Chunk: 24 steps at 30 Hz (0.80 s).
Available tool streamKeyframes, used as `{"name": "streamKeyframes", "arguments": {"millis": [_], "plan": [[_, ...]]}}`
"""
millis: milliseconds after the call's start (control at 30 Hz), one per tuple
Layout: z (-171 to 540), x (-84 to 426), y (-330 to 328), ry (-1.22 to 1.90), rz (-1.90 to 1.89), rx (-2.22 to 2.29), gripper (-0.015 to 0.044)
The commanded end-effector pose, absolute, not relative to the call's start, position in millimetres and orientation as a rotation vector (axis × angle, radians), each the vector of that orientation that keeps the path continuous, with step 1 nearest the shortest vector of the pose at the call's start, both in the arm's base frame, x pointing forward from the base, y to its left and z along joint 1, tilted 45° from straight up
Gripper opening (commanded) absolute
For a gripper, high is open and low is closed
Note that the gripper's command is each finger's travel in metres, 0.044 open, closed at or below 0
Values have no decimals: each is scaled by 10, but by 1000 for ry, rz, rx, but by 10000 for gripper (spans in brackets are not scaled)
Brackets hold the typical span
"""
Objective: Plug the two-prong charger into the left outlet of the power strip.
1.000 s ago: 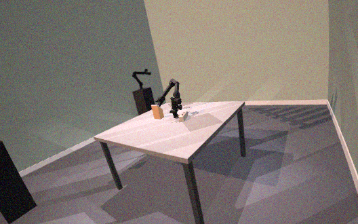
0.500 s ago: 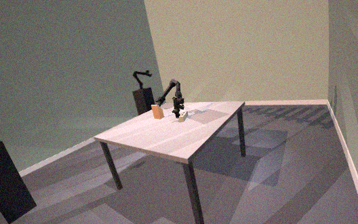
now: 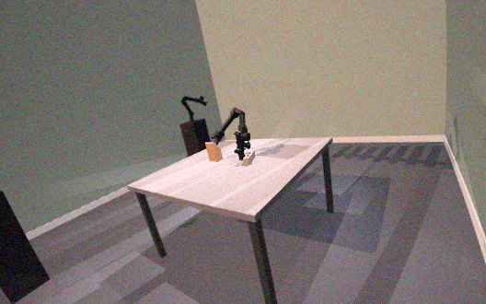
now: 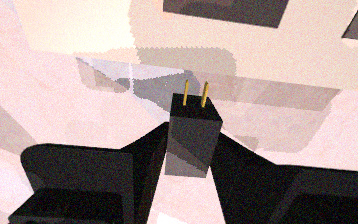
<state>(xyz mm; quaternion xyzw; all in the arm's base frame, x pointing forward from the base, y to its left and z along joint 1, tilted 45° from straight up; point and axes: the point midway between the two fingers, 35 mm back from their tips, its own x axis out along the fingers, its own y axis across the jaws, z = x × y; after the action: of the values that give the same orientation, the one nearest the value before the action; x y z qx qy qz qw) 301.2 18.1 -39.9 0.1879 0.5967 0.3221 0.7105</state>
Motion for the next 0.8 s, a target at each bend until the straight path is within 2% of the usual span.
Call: {"name": "streamKeyframes", "arguments": {"millis": [0, 767], "plan": [[-390, 3023, 185, 1324, 713, 426, 0], [-370, 3078, 191, 1323, 714, 426, 0]]}}
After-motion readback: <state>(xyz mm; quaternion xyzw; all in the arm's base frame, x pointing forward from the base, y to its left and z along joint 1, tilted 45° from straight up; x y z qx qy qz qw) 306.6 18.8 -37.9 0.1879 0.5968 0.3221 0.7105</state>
